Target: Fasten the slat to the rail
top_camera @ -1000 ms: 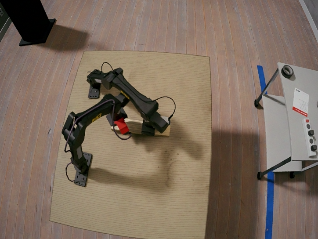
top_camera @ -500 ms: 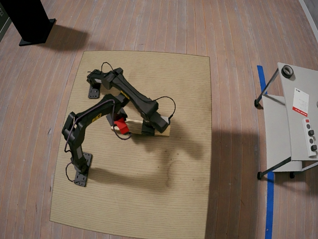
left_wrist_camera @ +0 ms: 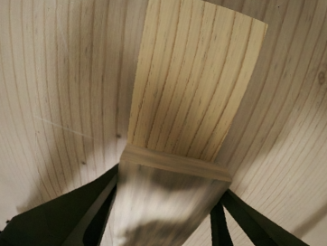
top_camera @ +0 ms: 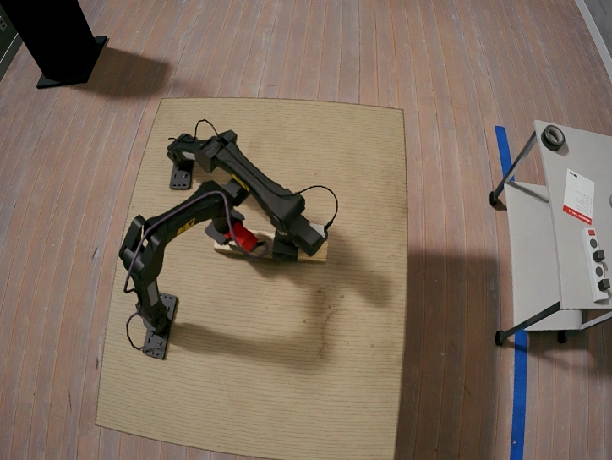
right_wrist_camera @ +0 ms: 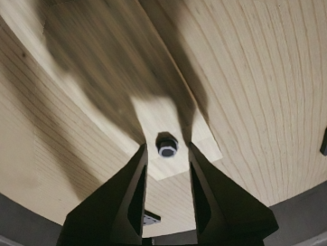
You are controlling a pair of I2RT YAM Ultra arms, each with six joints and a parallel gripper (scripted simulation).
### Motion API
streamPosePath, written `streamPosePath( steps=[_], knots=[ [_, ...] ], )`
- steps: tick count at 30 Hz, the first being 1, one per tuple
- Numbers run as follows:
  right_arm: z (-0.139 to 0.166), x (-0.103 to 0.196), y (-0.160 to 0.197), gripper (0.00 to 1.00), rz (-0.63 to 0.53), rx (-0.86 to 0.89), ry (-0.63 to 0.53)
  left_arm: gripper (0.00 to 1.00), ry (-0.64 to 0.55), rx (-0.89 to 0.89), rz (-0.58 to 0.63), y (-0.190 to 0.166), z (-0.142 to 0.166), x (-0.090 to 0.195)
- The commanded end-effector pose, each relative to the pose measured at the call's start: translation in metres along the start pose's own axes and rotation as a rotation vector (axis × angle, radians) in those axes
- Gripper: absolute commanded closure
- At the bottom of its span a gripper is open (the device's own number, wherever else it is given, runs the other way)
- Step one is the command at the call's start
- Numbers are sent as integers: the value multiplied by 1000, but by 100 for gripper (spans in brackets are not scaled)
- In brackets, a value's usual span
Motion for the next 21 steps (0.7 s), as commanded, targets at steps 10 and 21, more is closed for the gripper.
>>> streamPosePath(
  steps=[10,21],
  knots=[
    [0,6,2,66,-10,688,-8,28,-13,0,8,-1,-1,6],
    [0,7,2,66,-7,1161,-13,28,-13,0,8,-1,-1,6]
  ],
)
Point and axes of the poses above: on each arm, the point where the finger pads meet when closed, its own x axis back along the fingers, its own y axis across the jaws, z = x × y, the point moved 3 cm from there along x, back along the fingers, and after that the axes turned 1 degree about -x, right-handed, at the moved point
